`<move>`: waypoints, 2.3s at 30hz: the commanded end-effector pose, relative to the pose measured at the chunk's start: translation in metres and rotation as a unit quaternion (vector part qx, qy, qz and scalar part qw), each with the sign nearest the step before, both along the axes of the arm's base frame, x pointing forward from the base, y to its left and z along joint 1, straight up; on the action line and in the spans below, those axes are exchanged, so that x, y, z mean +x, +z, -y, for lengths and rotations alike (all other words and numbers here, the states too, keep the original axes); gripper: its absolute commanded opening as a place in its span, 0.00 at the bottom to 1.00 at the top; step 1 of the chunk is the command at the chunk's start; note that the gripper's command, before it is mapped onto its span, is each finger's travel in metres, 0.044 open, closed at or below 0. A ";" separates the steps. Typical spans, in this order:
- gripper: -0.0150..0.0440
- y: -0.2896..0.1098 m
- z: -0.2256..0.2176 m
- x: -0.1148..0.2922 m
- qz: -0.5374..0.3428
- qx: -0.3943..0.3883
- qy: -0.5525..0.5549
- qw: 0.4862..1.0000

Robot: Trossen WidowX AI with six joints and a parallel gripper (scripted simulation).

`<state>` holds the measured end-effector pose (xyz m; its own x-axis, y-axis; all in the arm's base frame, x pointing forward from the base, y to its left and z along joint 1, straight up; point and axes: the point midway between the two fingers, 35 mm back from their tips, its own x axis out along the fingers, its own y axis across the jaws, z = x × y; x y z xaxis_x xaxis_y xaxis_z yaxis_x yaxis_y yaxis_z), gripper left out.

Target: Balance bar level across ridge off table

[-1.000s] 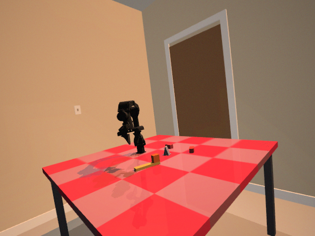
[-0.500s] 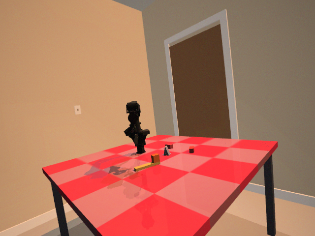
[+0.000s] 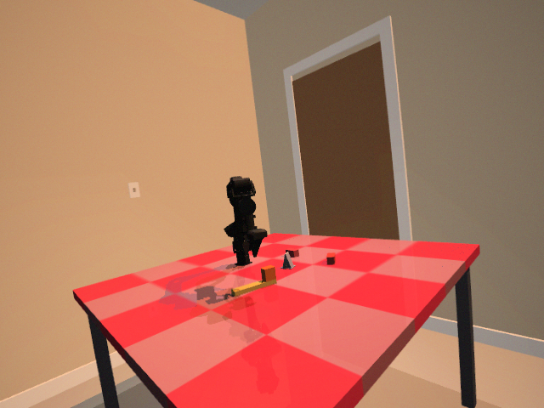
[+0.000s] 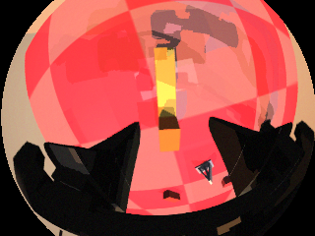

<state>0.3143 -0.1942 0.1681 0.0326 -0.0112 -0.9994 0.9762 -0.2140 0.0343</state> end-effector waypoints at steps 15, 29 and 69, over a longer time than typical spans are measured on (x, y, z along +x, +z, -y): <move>0.79 -0.090 0.003 0.003 0.000 -0.004 -0.006 1.000; 0.79 -0.105 0.004 0.004 0.000 -0.004 -0.006 1.000; 0.25 -0.106 0.004 0.005 0.000 -0.002 -0.004 1.000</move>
<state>0.3173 -0.1965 0.0545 0.0264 -0.0104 -0.9996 0.9745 -0.2227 0.0280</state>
